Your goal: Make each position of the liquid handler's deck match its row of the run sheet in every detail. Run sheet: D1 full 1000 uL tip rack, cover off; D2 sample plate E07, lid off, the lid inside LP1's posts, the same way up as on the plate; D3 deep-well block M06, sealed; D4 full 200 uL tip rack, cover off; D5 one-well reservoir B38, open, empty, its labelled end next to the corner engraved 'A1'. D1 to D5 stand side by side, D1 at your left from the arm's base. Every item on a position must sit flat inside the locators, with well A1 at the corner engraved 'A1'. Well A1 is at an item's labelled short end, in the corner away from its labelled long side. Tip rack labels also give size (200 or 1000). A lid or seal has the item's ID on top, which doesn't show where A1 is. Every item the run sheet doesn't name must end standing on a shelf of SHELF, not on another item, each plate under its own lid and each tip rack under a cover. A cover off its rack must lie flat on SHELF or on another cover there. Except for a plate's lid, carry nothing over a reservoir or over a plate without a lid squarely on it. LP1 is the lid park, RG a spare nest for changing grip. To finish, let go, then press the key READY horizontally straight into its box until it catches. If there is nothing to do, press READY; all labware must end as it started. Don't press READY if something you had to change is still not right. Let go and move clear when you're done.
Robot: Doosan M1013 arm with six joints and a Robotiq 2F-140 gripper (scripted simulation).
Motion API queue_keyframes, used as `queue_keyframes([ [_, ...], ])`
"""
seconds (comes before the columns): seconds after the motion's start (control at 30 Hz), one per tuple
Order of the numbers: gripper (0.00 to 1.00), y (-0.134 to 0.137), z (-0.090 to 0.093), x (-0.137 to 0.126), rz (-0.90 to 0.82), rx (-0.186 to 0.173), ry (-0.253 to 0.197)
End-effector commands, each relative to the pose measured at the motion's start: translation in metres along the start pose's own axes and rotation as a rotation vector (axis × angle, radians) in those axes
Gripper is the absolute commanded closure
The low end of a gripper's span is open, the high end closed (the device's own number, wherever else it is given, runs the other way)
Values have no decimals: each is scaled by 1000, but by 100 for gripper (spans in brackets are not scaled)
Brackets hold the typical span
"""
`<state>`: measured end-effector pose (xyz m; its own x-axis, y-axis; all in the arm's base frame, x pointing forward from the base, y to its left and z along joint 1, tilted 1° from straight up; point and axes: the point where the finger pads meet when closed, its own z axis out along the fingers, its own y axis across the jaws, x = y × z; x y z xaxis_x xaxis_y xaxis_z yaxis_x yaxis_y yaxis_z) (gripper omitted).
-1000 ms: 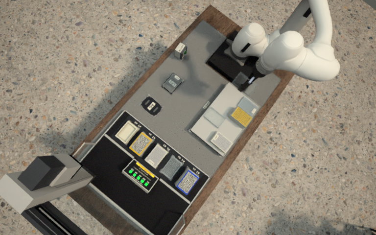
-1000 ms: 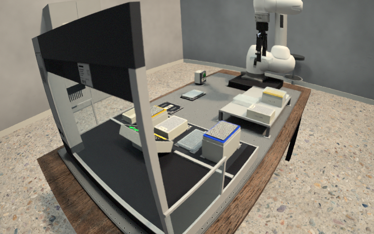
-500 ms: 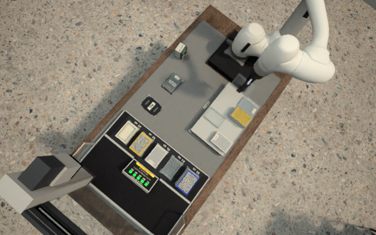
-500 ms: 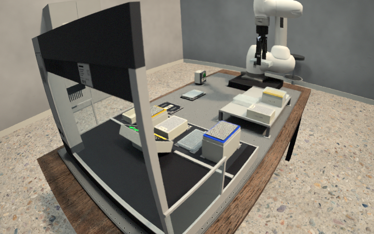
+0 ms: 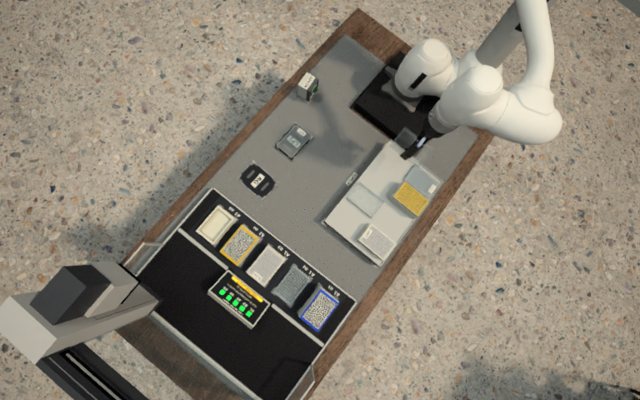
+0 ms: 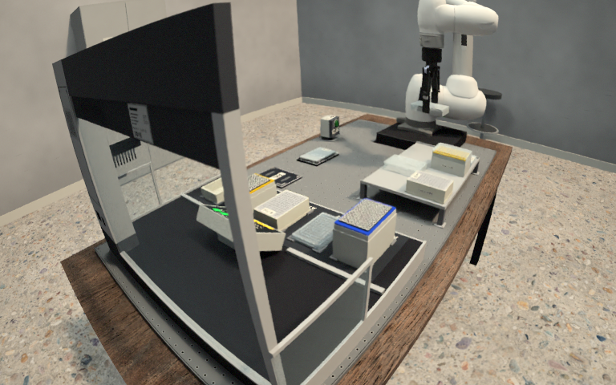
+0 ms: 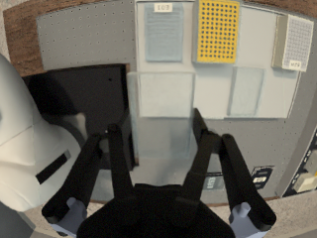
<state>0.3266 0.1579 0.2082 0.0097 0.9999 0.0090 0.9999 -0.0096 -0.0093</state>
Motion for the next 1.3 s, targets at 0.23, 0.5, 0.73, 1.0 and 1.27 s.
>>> queue_keyframes([
  [0.23,90,0,12,0,0,-1,1],
  [0.5,90,0,25,0,0,-1,1],
  [0.73,90,0,33,0,0,-1,1],
  [1.0,90,0,47,0,0,-1,1],
  [1.27,90,0,58,0,0,-1,1],
])
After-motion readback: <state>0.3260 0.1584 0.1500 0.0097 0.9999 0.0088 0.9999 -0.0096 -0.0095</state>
